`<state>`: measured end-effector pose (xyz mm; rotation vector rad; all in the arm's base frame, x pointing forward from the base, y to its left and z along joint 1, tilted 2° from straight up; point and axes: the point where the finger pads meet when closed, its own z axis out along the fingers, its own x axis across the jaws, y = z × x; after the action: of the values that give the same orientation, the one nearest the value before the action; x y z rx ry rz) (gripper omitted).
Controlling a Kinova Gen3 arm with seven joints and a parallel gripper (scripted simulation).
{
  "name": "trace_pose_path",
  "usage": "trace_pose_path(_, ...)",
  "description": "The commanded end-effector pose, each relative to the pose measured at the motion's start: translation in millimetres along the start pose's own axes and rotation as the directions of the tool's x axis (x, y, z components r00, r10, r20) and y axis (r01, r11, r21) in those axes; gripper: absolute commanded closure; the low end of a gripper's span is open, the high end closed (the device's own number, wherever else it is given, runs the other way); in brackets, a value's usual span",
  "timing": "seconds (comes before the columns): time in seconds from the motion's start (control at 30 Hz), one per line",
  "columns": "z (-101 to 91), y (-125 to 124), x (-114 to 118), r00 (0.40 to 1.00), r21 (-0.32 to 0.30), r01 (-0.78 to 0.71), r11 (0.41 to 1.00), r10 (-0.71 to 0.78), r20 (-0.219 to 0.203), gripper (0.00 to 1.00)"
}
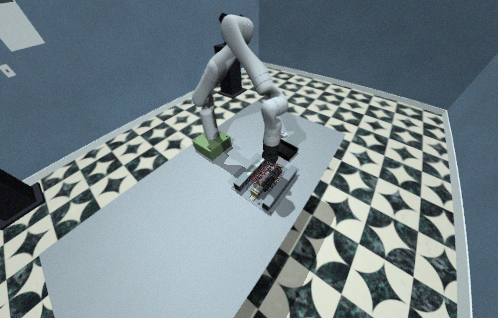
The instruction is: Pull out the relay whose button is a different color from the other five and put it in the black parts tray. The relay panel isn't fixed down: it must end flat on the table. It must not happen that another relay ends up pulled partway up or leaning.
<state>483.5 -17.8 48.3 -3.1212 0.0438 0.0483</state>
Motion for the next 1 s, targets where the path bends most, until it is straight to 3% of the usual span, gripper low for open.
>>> trace_pose_path(0.0,-0.9,0,1,1.0,0.0,0.0,1.0,0.0,-0.002,1.0)
trace_pose_path(0.53,-0.9,-6,-1,1.0,0.0,0.0,1.0,0.0,-0.002,1.0)
trace_pose_path(0.97,-0.8,-48,-10,1.0,0.0,0.0,1.0,0.0,-0.002,1.0)
